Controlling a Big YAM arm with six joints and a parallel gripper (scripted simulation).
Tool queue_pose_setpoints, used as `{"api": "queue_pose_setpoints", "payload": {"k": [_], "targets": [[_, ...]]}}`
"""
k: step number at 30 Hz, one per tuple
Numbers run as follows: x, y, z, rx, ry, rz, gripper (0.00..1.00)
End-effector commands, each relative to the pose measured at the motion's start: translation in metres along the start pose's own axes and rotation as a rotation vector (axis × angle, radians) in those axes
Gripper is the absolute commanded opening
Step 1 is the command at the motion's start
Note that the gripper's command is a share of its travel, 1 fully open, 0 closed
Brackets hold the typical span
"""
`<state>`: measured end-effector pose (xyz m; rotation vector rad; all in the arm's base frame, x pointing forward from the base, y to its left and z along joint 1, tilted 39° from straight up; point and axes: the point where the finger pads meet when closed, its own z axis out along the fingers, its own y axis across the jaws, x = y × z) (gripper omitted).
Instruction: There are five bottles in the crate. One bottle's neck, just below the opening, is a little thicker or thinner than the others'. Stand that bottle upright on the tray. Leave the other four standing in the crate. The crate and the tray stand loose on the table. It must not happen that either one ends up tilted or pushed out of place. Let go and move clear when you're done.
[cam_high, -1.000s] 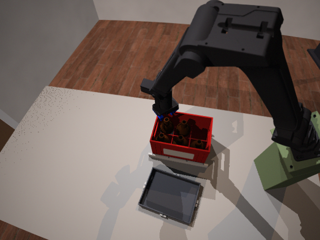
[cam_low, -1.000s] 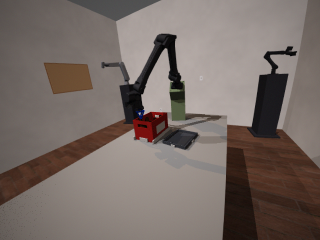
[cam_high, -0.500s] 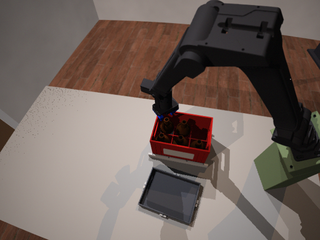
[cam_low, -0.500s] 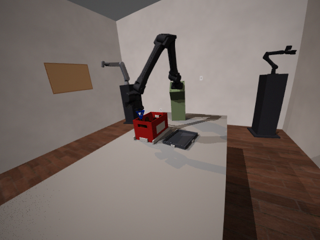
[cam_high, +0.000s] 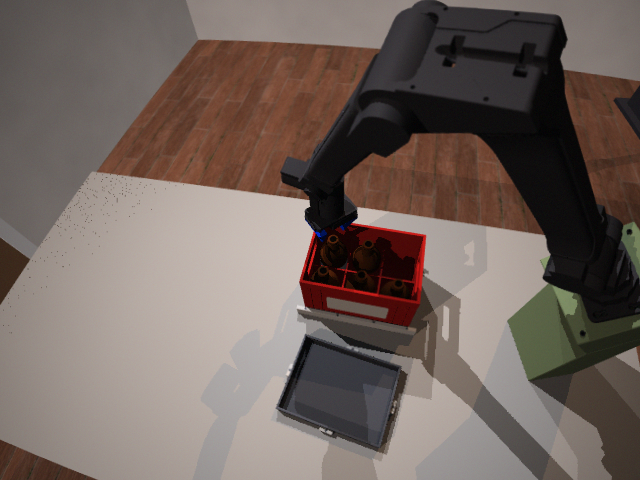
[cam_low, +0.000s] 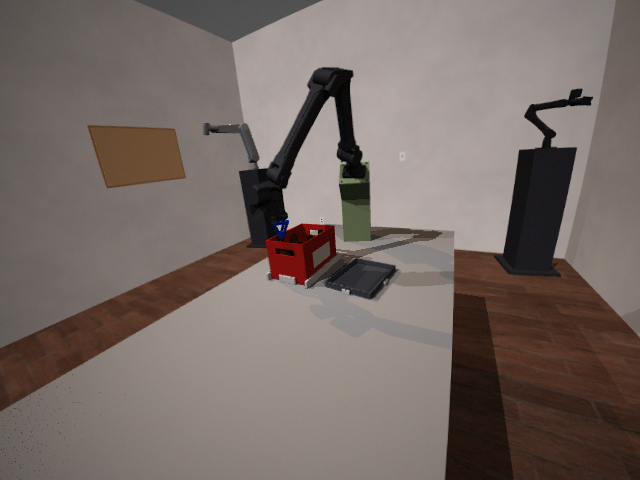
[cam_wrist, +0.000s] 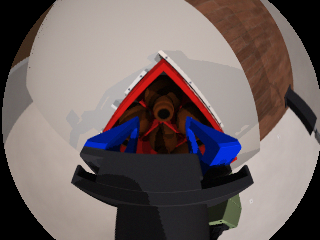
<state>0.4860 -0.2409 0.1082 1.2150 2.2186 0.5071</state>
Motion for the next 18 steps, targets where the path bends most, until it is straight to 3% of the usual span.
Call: {"api": "queue_pose_setpoints", "payload": {"k": [1, 18], "targets": [[0.0041, 0.003, 0.0004, -0.003, 0.0, 0.003, 0.61], [0.0071, 0.0006, 0.0087, 0.001, 0.011, 0.005, 0.61]]}}
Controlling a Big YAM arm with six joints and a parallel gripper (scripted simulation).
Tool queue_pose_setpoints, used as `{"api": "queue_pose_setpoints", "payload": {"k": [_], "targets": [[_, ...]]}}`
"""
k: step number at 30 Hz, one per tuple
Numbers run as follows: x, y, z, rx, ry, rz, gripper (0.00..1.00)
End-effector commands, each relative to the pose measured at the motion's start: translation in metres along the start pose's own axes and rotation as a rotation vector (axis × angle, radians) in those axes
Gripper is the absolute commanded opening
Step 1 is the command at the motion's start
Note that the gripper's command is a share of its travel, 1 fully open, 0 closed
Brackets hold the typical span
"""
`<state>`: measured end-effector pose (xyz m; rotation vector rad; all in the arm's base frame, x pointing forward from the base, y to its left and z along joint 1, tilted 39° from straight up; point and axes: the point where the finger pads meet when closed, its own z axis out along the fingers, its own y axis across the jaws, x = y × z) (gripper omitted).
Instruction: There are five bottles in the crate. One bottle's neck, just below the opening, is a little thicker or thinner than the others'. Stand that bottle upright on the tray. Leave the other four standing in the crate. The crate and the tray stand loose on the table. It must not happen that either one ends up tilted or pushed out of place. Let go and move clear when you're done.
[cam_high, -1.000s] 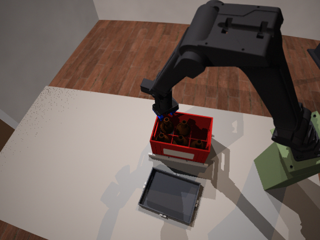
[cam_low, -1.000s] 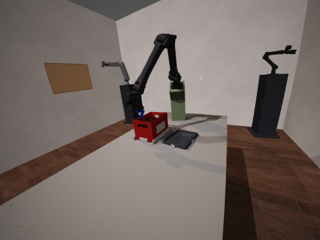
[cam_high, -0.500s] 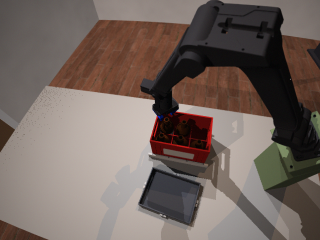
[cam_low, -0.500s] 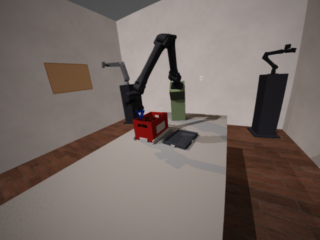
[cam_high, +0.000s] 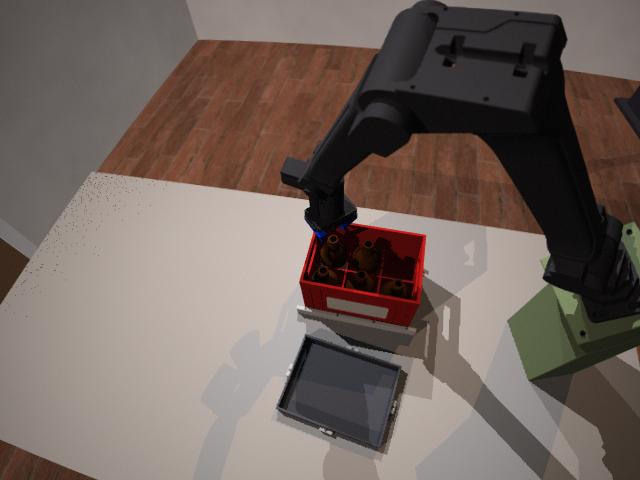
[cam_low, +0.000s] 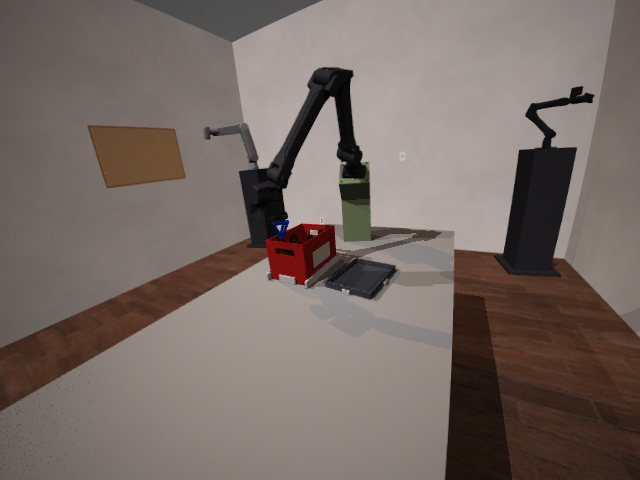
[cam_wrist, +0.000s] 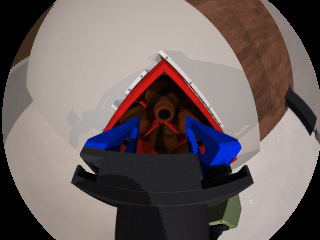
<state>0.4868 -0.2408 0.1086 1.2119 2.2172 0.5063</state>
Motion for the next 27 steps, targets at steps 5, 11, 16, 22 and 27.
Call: {"api": "queue_pose_setpoints", "payload": {"k": [5, 11, 16, 22, 27], "targets": [[0.008, -0.001, 0.013, 0.003, 0.015, 0.007, 0.61], [0.004, 0.0, 0.016, 0.002, 0.008, 0.008, 0.61], [0.001, 0.005, 0.02, -0.004, 0.003, 0.001, 0.61], [-0.005, 0.01, 0.024, -0.011, -0.008, -0.004, 0.61], [-0.005, 0.01, 0.03, -0.011, -0.008, -0.004, 0.61]]}}
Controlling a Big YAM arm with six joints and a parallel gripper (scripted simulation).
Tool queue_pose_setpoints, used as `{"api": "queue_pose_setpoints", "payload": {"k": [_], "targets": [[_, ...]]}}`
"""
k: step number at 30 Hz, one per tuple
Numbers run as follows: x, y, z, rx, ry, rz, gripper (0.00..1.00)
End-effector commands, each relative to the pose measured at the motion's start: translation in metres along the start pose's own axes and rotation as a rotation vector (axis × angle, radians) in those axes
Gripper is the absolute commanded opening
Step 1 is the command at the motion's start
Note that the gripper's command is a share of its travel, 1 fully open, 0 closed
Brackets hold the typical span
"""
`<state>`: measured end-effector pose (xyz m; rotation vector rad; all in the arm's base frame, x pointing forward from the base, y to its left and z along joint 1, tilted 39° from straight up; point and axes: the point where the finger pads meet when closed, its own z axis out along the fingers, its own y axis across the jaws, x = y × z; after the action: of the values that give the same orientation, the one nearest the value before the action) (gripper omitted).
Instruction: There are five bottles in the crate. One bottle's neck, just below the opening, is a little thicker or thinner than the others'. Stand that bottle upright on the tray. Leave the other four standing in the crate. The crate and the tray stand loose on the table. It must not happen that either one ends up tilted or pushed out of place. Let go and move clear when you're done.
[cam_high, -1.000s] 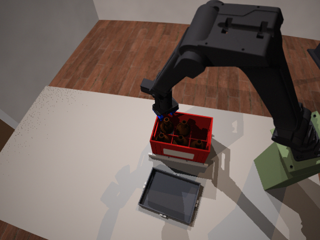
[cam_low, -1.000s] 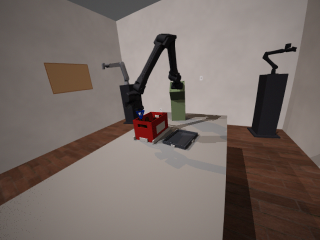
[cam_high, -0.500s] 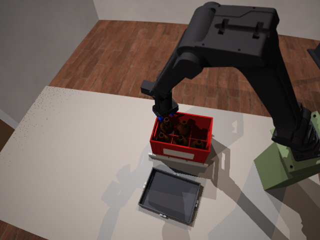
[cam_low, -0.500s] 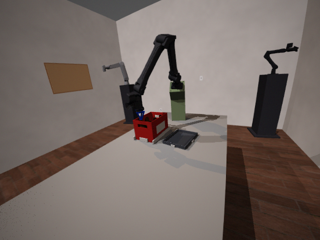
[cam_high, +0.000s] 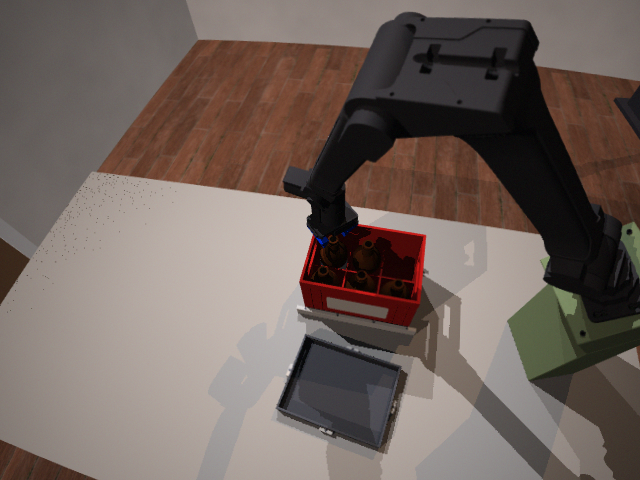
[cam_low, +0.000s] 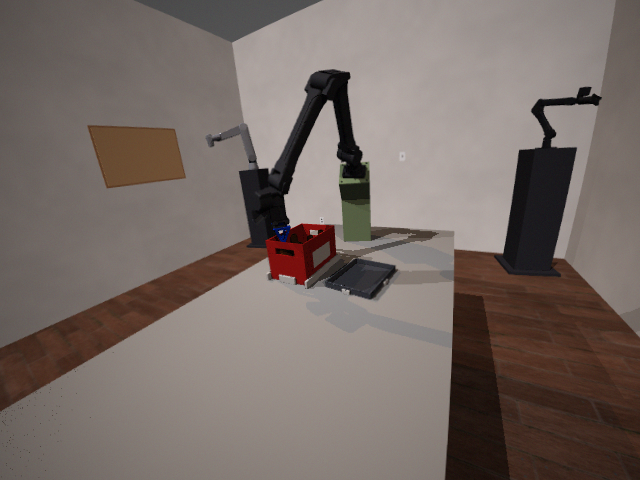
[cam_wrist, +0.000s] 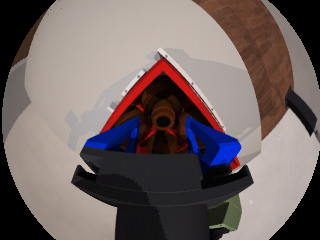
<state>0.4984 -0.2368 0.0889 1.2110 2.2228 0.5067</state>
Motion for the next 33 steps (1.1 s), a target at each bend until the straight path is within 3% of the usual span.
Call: {"api": "queue_pose_setpoints", "payload": {"k": [1, 33], "targets": [[-0.011, 0.01, 0.008, -0.012, -0.015, 0.0, 0.61], [-0.01, 0.009, 0.021, -0.01, -0.012, 0.003, 0.61]]}}
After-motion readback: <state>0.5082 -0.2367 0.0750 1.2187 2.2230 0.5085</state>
